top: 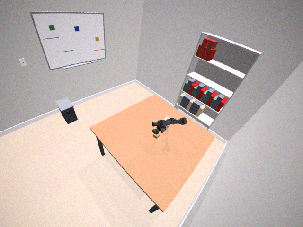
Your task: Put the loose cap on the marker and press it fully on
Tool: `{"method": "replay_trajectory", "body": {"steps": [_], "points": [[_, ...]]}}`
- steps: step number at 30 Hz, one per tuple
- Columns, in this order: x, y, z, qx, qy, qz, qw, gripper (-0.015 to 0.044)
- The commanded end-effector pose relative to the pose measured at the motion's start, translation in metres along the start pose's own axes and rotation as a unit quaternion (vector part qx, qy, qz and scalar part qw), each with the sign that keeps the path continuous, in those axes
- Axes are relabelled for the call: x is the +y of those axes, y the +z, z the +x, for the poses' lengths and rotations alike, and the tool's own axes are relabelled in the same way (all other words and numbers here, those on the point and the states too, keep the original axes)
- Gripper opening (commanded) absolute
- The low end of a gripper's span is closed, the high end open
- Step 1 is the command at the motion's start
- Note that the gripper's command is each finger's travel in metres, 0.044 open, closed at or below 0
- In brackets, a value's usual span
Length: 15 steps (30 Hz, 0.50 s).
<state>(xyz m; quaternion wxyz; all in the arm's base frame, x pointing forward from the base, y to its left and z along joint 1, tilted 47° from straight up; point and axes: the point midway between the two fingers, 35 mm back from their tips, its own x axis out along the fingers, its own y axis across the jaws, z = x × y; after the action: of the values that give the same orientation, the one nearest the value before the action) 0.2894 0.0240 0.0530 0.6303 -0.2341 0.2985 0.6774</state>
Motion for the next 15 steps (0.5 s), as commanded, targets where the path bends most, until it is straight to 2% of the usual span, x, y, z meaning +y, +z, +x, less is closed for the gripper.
{"method": "replay_trajectory", "body": {"steps": [1, 15], "points": [[0.012, -0.012, -0.004, -0.003, 0.004, 0.0, 1.0, 0.0], [0.022, -0.022, -0.003, -0.007, 0.005, 0.0, 1.0, 0.0]]}}
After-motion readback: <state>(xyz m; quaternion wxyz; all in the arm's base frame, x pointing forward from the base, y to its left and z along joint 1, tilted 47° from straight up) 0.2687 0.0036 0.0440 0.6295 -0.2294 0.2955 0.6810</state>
